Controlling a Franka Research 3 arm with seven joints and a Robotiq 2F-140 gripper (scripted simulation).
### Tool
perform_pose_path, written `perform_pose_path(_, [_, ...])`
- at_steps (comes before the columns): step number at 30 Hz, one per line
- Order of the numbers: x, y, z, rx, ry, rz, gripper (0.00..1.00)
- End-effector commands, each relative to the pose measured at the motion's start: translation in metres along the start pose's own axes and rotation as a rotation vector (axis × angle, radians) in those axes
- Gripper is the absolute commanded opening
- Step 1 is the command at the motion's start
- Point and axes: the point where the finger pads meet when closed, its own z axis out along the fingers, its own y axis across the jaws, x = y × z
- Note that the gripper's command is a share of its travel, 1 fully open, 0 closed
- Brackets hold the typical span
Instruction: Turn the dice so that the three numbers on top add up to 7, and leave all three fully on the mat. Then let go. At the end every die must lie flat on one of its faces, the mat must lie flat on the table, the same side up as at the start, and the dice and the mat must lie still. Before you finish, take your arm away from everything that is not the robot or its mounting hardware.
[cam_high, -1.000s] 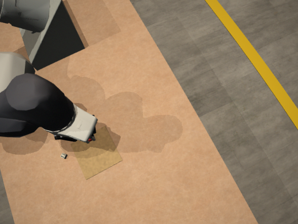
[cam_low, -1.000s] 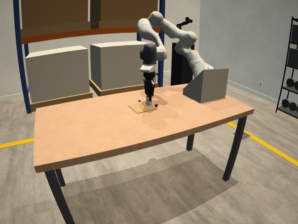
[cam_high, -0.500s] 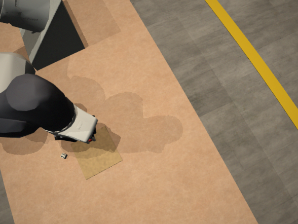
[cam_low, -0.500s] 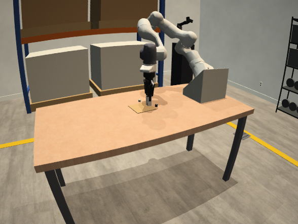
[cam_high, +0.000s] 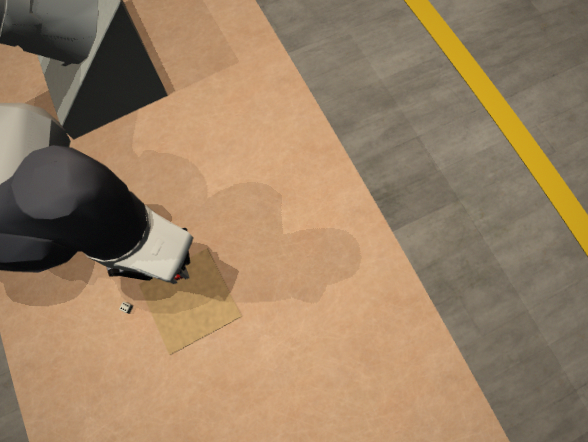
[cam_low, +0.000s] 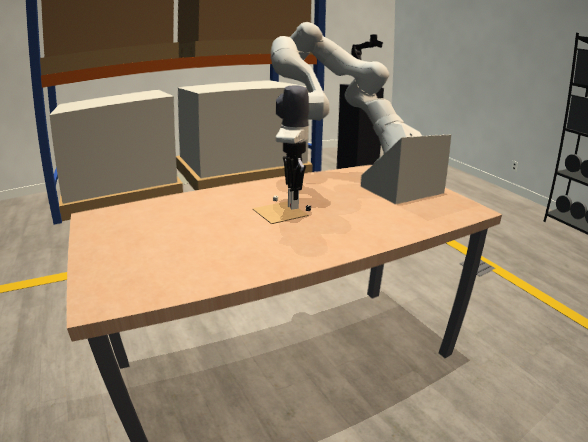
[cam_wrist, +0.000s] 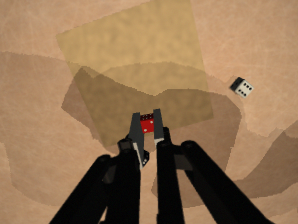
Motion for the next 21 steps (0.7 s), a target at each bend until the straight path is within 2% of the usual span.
perform_pose_path(1, [0.0009, -0.0007, 0.0004, 0.001, 0.002, 0.007, 0.07])
perform_pose_path(21, [0.0009, -0.0007, 0.0025, 0.001, 0.002, 0.007, 0.07])
